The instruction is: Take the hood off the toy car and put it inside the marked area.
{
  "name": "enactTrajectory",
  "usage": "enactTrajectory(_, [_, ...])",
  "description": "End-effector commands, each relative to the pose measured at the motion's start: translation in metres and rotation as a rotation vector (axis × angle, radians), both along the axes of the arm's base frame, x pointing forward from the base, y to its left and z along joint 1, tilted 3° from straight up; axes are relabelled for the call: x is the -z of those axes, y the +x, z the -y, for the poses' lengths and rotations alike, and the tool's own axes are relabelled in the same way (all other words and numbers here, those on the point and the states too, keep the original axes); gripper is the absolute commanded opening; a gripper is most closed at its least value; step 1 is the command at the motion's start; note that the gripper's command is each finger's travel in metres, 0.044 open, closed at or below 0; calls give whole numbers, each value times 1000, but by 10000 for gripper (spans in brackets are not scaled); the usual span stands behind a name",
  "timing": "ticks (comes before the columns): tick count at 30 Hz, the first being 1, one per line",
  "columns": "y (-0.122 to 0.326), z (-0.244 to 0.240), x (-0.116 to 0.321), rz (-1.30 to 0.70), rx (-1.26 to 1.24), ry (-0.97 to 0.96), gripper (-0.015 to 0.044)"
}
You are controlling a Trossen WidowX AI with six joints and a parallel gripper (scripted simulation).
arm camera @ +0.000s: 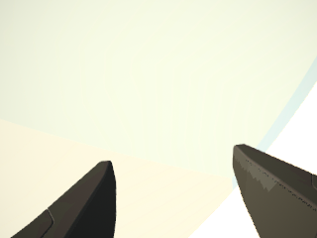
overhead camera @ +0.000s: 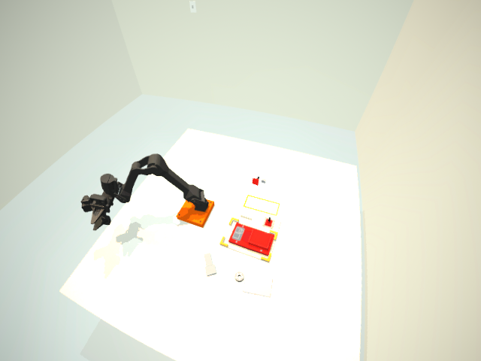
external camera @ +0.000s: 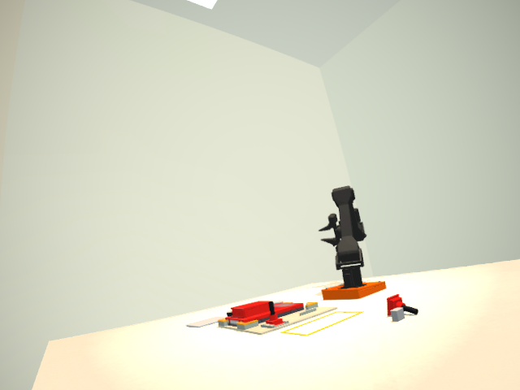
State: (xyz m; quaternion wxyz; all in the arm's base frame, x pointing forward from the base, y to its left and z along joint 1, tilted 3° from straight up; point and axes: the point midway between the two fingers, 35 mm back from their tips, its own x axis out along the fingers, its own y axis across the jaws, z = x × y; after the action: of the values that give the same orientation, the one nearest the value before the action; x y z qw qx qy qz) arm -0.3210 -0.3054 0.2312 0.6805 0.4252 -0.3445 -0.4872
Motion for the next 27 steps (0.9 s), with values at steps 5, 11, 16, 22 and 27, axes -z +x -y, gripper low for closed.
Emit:
enactTrajectory(5, [23,32,-3,21,-31,-19,351])
enactTrajectory(11, [54,75,-2,44,-76,-15,440])
enactTrajectory(16, [88,110,3,69,-113,0,440])
enactTrajectory(22, [136,145,6,54,-172,21,440])
enactTrajectory(27, [176,168,11,36,-214,49,440])
